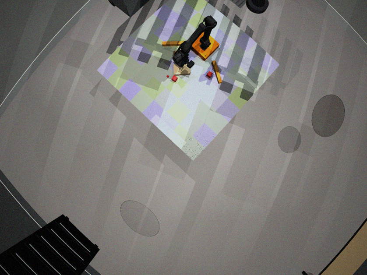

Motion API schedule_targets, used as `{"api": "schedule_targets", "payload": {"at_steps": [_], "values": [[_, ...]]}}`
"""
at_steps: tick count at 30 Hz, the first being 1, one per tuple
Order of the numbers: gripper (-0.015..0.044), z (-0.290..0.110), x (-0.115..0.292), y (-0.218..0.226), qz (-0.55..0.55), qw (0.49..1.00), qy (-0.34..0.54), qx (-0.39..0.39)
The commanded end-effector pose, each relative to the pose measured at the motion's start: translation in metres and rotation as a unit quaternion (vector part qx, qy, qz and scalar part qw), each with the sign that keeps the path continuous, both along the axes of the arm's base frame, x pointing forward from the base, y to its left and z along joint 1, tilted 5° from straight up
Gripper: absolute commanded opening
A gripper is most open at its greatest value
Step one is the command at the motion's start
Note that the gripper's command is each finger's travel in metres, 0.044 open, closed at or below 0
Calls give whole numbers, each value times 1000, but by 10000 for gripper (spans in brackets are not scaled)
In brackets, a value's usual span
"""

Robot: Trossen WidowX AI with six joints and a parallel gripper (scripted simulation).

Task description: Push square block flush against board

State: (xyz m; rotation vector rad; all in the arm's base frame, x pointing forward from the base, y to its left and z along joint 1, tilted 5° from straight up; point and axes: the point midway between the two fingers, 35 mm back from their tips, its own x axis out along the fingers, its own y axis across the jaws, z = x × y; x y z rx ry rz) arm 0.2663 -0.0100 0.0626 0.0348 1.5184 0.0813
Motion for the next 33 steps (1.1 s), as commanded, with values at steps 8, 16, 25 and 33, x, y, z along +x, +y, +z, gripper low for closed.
{"api": "schedule_targets", "payload": {"at_steps": [8,16,25,33], "values": [[0,-9,-52,-36,-192,981,19,9],[0,-19,-91,-51,-324,945,32,15],[0,-26,-102,-54,-364,930,36,17],[0,-78,-102,-49,-364,930,36,17]]}}
